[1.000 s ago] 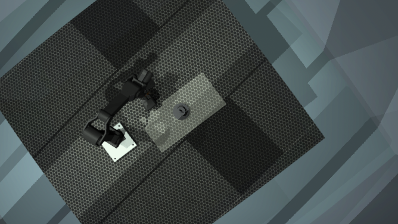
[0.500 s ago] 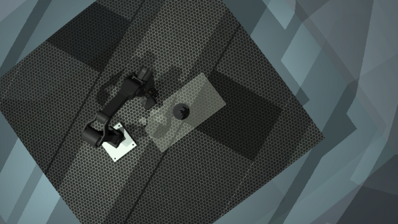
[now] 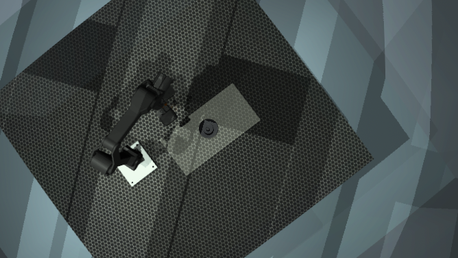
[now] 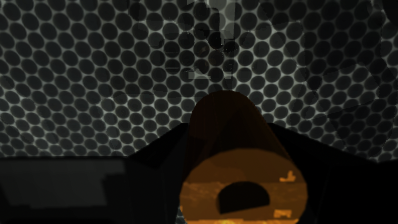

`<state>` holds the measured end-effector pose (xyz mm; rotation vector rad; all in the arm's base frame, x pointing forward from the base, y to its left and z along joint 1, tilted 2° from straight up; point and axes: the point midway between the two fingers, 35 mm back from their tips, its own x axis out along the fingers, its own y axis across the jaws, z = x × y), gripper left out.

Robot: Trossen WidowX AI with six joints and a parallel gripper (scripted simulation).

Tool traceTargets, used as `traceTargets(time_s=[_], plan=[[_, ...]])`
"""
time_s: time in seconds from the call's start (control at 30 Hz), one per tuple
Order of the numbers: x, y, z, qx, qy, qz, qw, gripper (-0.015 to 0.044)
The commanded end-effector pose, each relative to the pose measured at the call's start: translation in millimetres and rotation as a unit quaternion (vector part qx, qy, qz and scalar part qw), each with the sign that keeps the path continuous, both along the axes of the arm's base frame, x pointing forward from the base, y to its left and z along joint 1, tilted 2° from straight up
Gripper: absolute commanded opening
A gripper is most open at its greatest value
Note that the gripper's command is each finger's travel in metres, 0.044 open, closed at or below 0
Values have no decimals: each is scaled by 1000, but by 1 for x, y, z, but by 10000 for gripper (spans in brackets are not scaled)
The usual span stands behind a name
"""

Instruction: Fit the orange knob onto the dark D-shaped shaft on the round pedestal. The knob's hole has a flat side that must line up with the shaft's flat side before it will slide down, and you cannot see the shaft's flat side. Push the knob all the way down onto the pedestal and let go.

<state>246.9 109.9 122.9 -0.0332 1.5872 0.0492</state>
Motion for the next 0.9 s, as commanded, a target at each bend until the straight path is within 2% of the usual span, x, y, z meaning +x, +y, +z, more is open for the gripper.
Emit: traceTargets(time_s=[0.0,0.3,0.87], plan=[[-3,-3,26,0,-5,1,1000,0],[-3,-5,33,0,-4,2,1000,0],[27,-34,24,3,-5,4,1000,0]])
